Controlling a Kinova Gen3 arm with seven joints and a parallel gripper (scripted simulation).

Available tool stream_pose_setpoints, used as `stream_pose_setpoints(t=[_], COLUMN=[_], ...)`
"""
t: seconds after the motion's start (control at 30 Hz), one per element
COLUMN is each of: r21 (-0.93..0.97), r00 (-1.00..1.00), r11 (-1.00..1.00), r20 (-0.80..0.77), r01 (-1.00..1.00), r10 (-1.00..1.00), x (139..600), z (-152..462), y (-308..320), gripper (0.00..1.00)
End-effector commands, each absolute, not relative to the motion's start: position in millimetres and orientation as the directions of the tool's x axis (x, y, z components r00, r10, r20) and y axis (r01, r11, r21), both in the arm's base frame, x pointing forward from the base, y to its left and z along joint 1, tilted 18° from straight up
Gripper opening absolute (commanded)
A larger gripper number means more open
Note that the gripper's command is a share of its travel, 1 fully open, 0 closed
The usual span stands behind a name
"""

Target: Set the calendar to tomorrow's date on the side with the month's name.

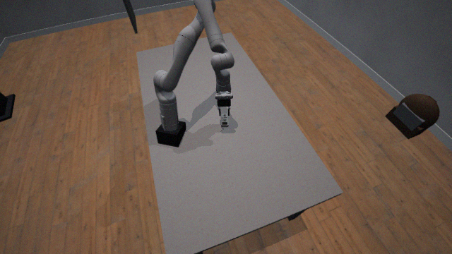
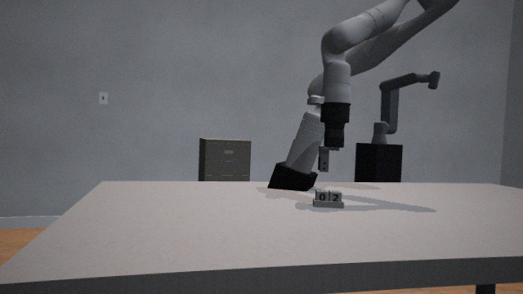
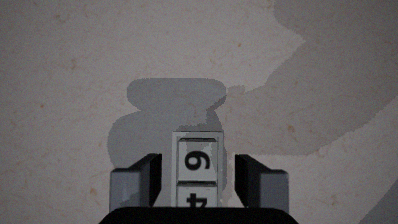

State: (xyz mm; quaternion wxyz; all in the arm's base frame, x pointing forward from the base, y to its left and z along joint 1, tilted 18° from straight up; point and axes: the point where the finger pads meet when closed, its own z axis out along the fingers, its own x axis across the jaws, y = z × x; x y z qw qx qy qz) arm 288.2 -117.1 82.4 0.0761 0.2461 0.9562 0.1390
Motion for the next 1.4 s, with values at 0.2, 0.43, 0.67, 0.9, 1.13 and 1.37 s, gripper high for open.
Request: stream_pose_setpoints(t=[0.2,0.43,0.67,0.9,1.13,1.37], r21=[0.302,0.302,0.302,0.302,0.302,0.302], r00=[-0.866,-0.866,-0.866,-0.866,-0.866,-0.866], r11=[0.839,0.839,0.839,0.839,0.839,0.839], r20=[-0.074,-0.074,-0.074,-0.074,-0.074,-0.074], r01=[0.452,0.452,0.452,0.452,0.452,0.452], r10=[0.494,0.494,0.494,0.494,0.494,0.494], x=[290,291,294,296,297,298], z=[72,65,55,48,42,40], y=[-115,-113,-111,-109,-108,-107], gripper=[0.9,0.9,0.9,0.9,0.9,0.9])
